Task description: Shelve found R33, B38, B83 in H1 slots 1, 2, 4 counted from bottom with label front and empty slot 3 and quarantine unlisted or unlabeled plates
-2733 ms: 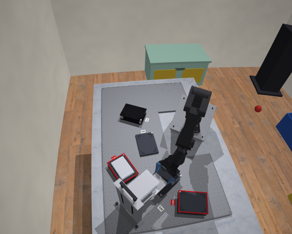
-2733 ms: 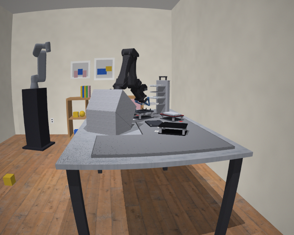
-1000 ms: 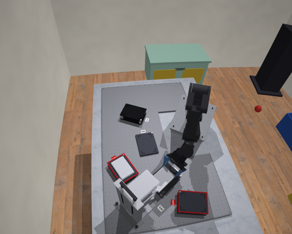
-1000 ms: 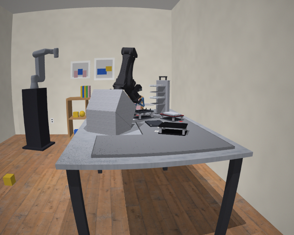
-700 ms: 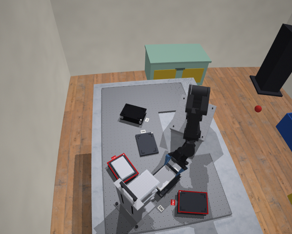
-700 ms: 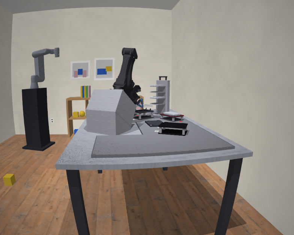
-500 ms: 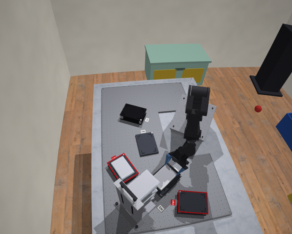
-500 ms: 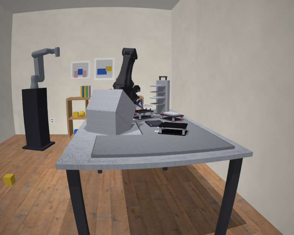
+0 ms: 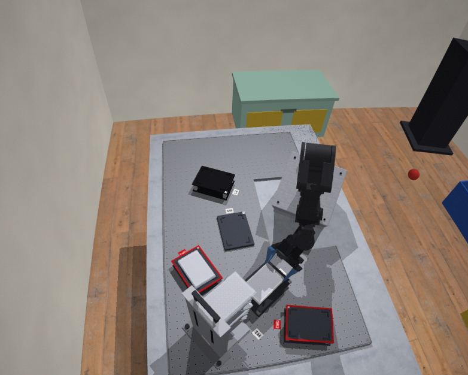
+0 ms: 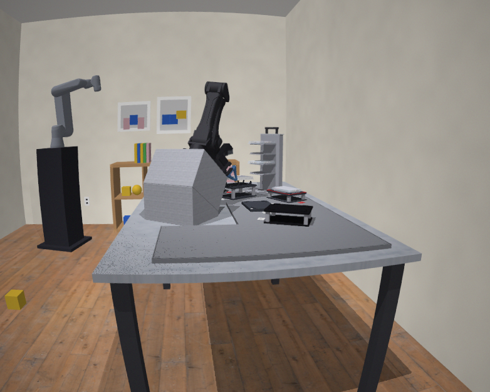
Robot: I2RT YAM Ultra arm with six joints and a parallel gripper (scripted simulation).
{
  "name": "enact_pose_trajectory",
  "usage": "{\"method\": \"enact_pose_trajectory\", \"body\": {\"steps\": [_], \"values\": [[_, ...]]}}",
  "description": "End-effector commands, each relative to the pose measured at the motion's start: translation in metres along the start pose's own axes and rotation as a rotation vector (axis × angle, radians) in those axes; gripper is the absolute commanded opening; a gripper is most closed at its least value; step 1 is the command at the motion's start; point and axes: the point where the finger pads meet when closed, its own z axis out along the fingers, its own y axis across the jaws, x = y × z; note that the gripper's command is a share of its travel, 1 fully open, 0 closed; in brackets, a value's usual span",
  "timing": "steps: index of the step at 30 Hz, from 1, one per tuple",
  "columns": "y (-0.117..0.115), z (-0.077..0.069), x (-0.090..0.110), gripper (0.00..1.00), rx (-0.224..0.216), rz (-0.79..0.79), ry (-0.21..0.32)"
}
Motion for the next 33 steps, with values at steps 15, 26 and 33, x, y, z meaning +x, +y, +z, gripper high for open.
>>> {"method": "enact_pose_trajectory", "body": {"steps": [15,26,33], "values": [[-0.003,0.001,0.009,0.86,0.008,0.005,-0.008],[-0.004,0.003,0.012,0.86,0.008,0.005,-0.008],[-0.004,0.005,0.015,0.86,0.008,0.005,-0.008]]}}
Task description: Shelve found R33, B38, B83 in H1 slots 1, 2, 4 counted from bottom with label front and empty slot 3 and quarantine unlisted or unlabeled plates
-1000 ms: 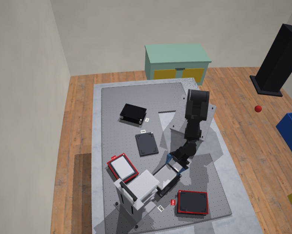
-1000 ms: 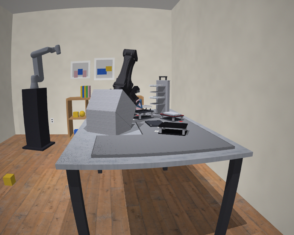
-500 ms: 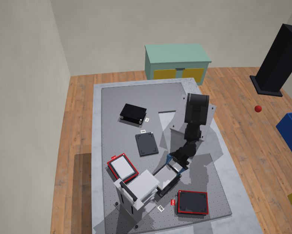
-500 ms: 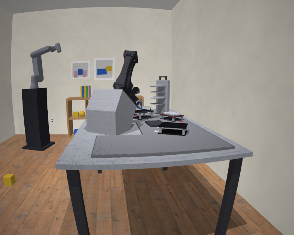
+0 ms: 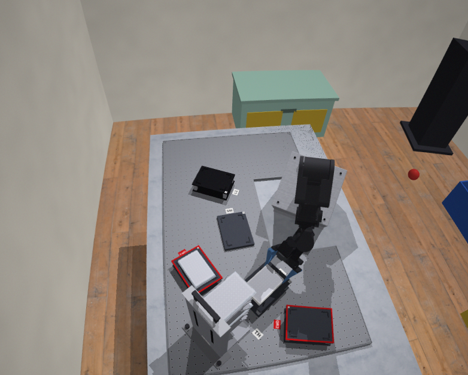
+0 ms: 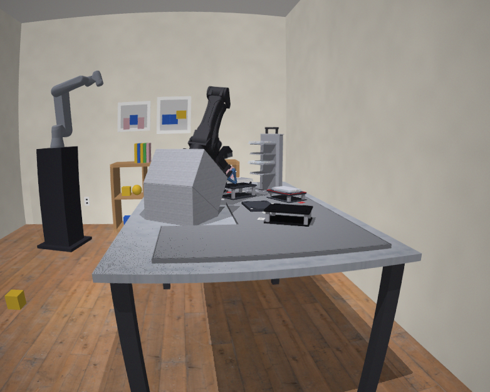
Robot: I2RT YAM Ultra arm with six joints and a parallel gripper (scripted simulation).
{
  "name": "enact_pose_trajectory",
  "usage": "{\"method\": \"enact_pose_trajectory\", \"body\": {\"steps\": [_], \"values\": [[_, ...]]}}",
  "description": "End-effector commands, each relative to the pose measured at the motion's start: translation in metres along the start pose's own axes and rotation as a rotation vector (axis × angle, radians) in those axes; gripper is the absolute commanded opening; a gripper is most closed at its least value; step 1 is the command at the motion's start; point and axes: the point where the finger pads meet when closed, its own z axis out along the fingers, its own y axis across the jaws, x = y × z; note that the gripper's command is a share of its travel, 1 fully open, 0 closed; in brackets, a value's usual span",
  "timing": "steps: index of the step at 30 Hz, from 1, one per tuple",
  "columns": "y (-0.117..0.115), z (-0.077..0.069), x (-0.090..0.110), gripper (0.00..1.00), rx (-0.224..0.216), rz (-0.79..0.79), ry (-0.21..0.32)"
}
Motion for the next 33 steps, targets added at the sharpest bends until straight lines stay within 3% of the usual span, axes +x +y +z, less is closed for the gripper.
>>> {"method": "enact_pose_trajectory", "body": {"steps": [1,33], "values": [[-0.004,-0.004,0.004,0.86,0.009,0.002,-0.002],[0.004,0.012,0.003,0.86,-0.003,0.022,-0.037]]}}
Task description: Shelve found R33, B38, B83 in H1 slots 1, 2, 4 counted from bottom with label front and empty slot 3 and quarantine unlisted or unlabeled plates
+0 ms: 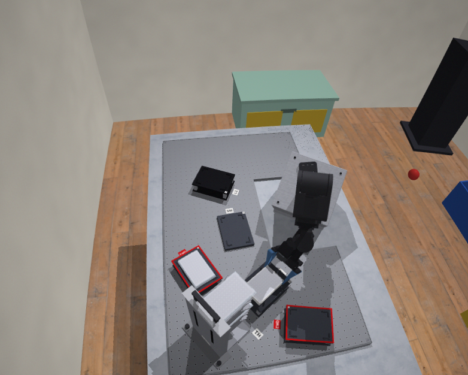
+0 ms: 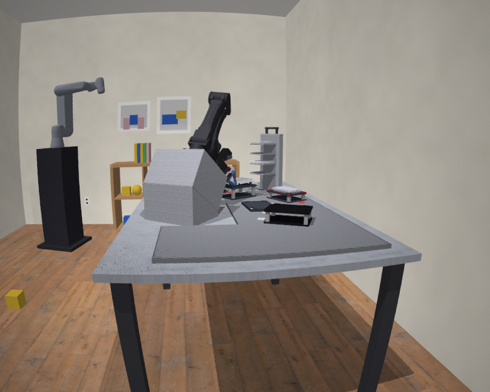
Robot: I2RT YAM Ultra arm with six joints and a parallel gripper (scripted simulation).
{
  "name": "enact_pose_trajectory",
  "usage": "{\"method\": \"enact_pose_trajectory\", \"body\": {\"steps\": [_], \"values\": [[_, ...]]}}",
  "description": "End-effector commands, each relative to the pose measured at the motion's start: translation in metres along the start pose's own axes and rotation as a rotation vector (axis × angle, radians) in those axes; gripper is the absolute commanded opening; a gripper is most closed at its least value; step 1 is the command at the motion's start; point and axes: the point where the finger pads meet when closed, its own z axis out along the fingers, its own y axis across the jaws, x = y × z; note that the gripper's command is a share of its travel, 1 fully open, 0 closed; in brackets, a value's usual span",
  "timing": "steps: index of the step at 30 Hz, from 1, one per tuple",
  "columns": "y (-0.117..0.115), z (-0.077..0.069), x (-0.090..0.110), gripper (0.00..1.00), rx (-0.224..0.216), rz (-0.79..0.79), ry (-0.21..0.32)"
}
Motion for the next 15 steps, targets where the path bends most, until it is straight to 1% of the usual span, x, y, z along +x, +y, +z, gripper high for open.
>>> {"method": "enact_pose_trajectory", "body": {"steps": [1,2,3,5,6,9,10,15], "values": [[0.004,0.0055,-0.0031,0.86,0.0,0.01,-0.015],[0.004,0.0055,-0.0031,0.86,0.0,0.01,-0.015],[0.0021,0.0058,0.0029,0.86,0.007,-0.002,0.007],[0.0043,0.0063,-0.0017,0.86,-0.001,0.01,-0.014],[0.0002,0.0017,0.0017,0.86,0.002,0.001,0.0],[0.0002,0.0017,0.0018,0.86,0.002,0.001,0.0],[0.0002,0.0017,0.0018,0.93,0.002,0.001,0.0],[0.0002,0.0017,0.0018,0.93,0.002,0.001,0.0]]}}
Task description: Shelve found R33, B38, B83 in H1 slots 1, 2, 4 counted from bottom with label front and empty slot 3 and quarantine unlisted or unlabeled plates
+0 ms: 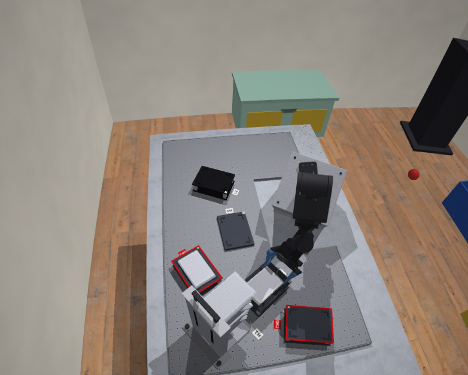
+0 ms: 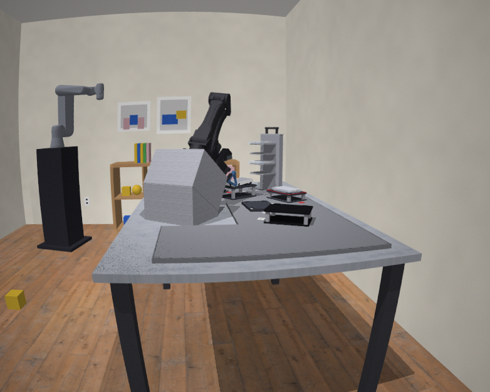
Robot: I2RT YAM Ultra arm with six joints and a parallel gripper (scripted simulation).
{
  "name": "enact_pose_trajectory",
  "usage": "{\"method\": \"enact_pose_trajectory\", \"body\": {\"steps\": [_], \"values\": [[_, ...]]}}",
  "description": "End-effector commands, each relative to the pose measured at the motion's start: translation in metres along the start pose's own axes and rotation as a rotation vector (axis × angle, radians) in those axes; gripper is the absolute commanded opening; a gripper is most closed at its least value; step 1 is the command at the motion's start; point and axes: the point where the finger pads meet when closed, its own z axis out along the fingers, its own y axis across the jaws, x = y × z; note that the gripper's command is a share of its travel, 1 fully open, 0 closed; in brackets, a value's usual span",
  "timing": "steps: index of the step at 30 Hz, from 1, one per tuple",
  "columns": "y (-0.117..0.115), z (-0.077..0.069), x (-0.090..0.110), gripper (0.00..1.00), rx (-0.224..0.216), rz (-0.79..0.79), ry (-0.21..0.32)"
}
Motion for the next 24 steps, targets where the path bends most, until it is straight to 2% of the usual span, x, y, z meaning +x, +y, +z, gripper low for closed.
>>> {"method": "enact_pose_trajectory", "body": {"steps": [1,9,10,24], "values": [[-0.0003,0.0002,0.0013,0.93,0.002,-0.001,0.003],[-0.0003,0.0002,0.0013,0.93,0.002,-0.001,0.003],[-0.0003,0.0002,0.0013,1.0,0.002,-0.001,0.003],[-0.0003,0.0002,0.0013,1.0,0.002,-0.001,0.003]]}}
